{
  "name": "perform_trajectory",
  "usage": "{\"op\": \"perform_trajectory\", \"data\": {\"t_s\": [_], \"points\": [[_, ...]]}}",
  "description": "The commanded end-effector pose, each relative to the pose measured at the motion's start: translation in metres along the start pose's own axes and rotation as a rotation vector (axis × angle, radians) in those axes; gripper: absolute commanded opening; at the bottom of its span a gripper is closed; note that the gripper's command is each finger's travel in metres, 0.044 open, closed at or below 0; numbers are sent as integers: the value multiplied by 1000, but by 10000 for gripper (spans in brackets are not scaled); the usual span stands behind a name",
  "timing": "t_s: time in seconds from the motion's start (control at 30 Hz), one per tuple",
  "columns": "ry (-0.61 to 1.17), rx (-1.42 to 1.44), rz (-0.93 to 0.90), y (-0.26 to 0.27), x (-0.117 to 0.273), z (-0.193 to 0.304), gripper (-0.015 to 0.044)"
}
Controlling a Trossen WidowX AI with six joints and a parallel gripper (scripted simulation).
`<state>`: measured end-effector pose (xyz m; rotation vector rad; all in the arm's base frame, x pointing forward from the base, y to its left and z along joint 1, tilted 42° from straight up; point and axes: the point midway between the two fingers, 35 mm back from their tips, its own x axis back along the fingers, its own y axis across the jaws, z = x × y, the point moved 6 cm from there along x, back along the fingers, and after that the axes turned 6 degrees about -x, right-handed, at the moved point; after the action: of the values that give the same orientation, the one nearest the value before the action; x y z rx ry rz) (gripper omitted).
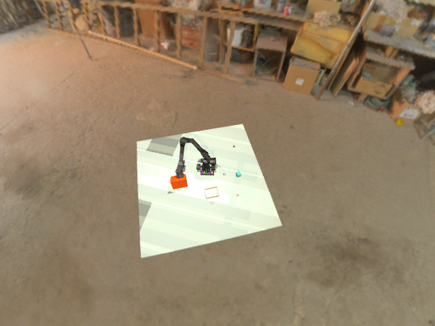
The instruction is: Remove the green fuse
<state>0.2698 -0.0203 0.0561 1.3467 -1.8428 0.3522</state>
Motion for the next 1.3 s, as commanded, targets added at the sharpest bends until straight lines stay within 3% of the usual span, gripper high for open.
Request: {"op": "perform_trajectory", "data": {"t_s": [0.0, 1.27], "points": [[2, 4, 3, 0, 3, 0, 0], [0, 1, 4, 0, 22, 0, 0]]}}
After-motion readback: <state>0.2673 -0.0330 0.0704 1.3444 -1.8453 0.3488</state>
